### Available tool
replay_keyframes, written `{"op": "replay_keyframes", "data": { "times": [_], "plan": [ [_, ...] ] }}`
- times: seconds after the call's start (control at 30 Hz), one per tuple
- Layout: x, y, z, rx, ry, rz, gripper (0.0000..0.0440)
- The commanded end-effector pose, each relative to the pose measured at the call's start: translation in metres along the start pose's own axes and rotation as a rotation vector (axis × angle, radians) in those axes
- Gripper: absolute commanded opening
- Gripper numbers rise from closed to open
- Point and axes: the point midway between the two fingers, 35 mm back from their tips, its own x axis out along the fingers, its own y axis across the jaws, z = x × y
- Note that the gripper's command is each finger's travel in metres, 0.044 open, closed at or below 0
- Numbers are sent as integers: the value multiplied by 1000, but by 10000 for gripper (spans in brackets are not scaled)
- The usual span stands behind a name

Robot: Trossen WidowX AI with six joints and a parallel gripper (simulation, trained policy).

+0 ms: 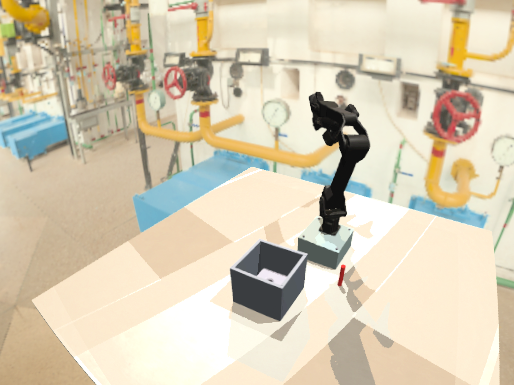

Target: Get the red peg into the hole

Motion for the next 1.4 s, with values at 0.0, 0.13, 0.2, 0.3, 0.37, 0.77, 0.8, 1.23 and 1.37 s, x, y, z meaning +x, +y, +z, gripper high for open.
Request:
{"op": "replay_keyframes", "data": {
  "times": [0.0,0.13,0.2,0.3,0.37,0.77,0.8,1.23,1.37],
  "plan": [
    [-2,0,3,5,-8,0,421],
    [-20,7,21,64,-82,49,440],
    [-31,9,31,108,-126,80,440],
    [-49,11,45,171,-193,131,440],
    [-62,11,54,211,-237,168,440],
    [-149,4,95,425,-475,440,440],
    [-157,2,97,441,-492,465,440],
    [-251,-20,108,641,-665,836,440],
    [-278,-28,105,693,-697,964,440]
  ]
}}
